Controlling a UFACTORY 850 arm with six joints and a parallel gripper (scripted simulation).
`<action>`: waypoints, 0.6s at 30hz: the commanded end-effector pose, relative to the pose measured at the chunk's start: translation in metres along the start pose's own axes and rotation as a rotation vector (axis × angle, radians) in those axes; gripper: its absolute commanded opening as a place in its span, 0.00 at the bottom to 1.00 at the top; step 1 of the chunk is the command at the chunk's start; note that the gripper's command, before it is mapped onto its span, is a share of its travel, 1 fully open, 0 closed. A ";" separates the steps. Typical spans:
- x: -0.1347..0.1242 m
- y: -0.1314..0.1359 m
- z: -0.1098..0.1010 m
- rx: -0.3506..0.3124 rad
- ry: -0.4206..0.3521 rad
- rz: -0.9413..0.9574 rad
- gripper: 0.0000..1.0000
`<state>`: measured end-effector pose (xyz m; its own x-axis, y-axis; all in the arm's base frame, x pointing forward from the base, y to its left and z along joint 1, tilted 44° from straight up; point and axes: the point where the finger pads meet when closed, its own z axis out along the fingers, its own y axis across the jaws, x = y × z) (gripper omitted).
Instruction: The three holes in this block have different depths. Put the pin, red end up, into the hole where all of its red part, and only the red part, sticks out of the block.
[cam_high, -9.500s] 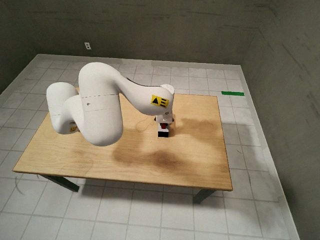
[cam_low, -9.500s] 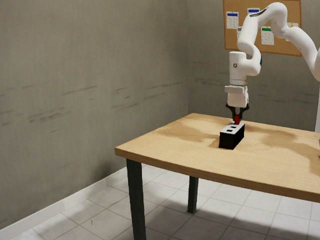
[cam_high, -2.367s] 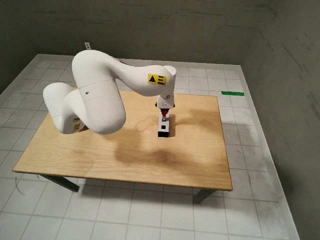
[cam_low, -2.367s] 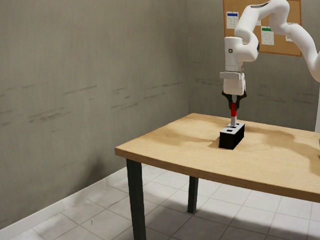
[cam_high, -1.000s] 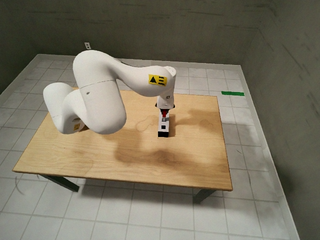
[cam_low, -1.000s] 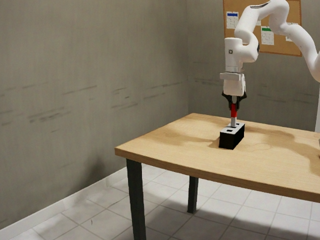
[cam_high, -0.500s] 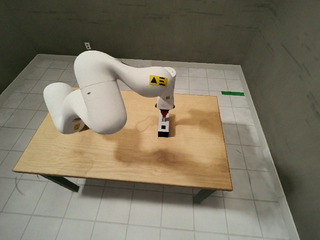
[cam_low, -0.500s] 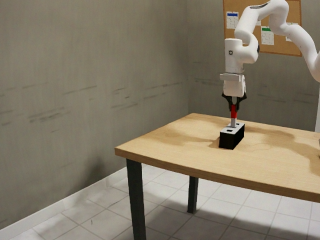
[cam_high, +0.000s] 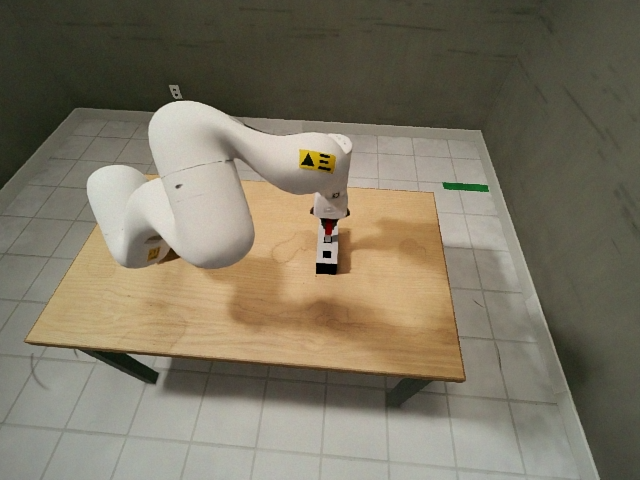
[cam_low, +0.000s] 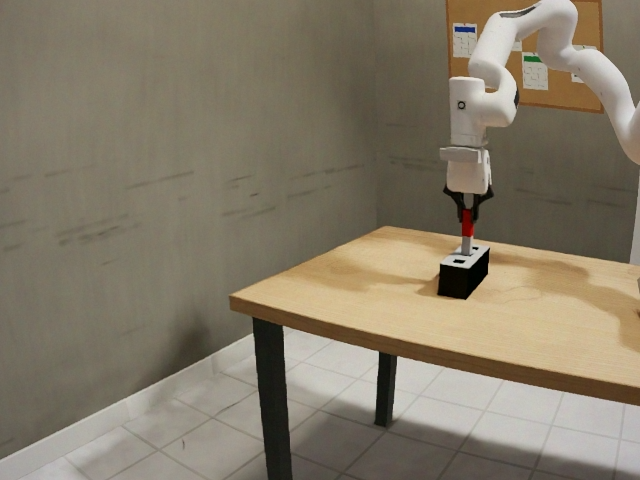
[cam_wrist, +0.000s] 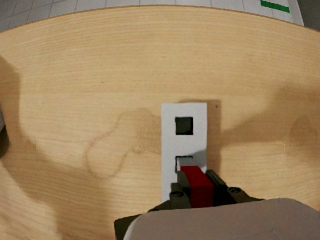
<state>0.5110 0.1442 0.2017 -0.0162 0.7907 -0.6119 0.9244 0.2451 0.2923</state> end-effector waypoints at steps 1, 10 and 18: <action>0.000 0.001 -0.001 -0.001 0.001 0.001 0.00; -0.002 0.001 0.003 -0.001 0.001 0.001 0.00; -0.002 0.001 0.003 -0.001 0.001 0.001 0.00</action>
<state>0.5125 0.1405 0.1999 -0.0162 0.7908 -0.6119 0.9244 0.2451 0.2924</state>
